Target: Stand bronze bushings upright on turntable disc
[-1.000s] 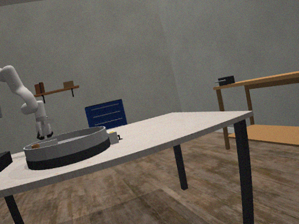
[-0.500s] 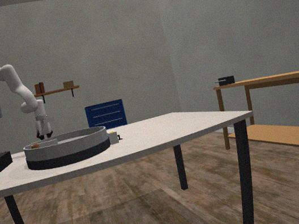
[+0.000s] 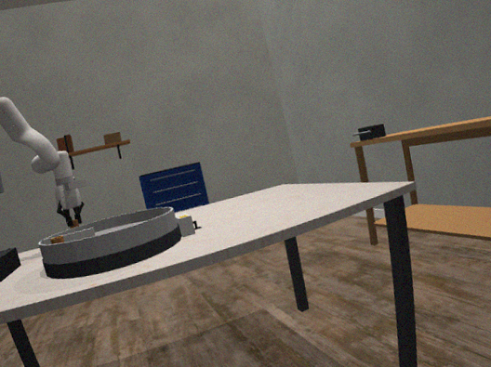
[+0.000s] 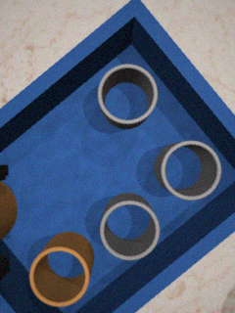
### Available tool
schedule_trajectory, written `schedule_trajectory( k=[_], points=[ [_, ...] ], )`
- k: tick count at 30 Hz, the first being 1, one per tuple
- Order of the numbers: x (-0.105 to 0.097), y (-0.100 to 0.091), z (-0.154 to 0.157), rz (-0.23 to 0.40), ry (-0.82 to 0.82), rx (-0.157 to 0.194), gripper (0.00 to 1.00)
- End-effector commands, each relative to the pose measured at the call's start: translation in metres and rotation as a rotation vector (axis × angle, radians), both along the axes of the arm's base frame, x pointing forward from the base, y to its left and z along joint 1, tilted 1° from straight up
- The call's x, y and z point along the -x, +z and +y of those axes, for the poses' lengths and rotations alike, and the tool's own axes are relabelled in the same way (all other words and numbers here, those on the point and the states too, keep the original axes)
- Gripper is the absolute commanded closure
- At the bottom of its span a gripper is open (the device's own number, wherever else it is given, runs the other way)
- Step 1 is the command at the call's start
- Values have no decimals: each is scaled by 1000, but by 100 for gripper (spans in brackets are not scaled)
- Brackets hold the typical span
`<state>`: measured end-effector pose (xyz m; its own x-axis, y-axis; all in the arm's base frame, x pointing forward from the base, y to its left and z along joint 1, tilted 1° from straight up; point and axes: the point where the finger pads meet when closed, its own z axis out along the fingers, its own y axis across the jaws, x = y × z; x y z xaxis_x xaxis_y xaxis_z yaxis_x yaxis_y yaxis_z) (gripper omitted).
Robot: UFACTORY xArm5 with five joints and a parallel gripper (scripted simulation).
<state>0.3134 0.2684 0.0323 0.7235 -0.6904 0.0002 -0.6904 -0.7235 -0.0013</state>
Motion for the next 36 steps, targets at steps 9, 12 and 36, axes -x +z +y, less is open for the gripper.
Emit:
schedule_trajectory(
  k=[9, 12, 36],
  points=[
    [-1, 52, 2, -3, 0, -3, 100],
    [-1, 54, 2, -3, 0, -3, 100],
    [-1, 59, 0, -3, 0, -3, 100]
  ],
)
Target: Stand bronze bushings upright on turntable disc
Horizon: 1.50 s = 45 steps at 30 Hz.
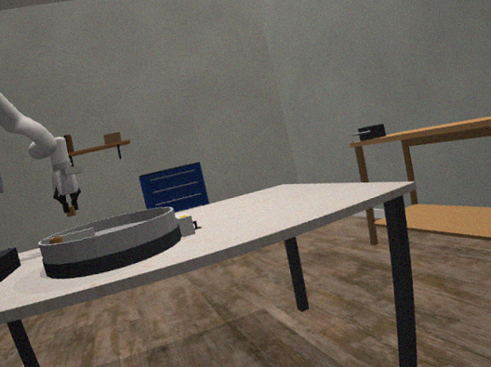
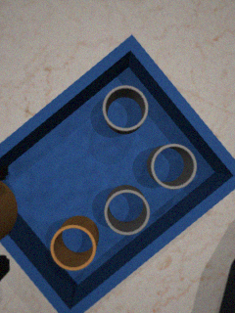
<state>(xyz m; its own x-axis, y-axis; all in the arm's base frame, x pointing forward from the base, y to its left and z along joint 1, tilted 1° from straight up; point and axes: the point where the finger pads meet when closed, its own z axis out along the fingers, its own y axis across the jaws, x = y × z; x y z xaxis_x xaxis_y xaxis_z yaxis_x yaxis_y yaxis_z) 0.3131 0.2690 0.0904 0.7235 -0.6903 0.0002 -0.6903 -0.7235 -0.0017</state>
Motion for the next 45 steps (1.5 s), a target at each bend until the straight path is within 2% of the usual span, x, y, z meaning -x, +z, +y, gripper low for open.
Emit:
schedule_trajectory(
  k=[1, 10, 15, 25, 27, 42, 44, 45],
  points=[
    [-2, 1, -2, -3, 0, -3, 100],
    [-6, 2, -22, -4, 0, -3, 100],
    [-12, 2, -52, -5, 0, -3, 100],
    [-31, 3, -139, -9, 0, -3, 100],
    [-31, 3, -139, -9, 0, -3, 100],
    [-66, 6, -301, -16, 0, 3, 100],
    [-66, 6, -301, -16, 0, 3, 100],
    [-68, 6, -312, -16, 0, 3, 100]
  ],
)
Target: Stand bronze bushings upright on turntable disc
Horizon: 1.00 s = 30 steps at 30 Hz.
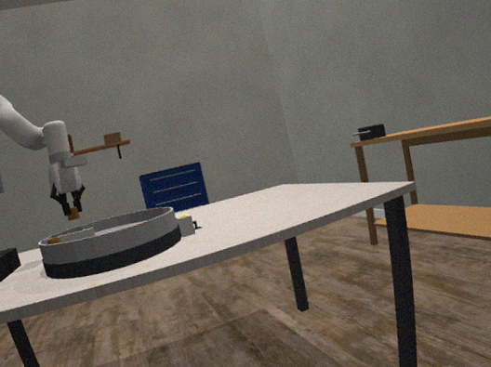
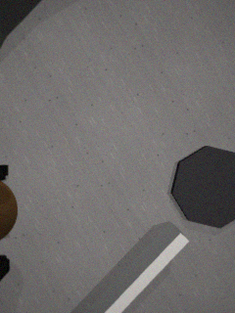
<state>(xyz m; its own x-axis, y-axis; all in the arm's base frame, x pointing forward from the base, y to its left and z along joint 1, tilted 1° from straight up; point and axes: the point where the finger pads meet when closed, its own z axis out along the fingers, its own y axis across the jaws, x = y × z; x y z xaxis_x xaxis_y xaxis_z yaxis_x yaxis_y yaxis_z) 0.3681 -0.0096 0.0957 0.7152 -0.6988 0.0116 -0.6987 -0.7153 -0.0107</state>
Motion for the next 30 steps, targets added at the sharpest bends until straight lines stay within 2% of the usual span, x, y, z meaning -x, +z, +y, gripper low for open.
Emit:
schedule_trajectory(
  k=[1, 9, 14, 23, 30],
  points=[
    [-15, 1, -44, -1, 12, 2, 100],
    [-32, 2, -125, -2, 12, 6, 100],
    [-40, 3, -161, -2, 12, 7, 100],
    [-45, 3, -184, -1, 12, 8, 100],
    [-46, 3, -188, -1, 12, 8, 100]
  ],
)
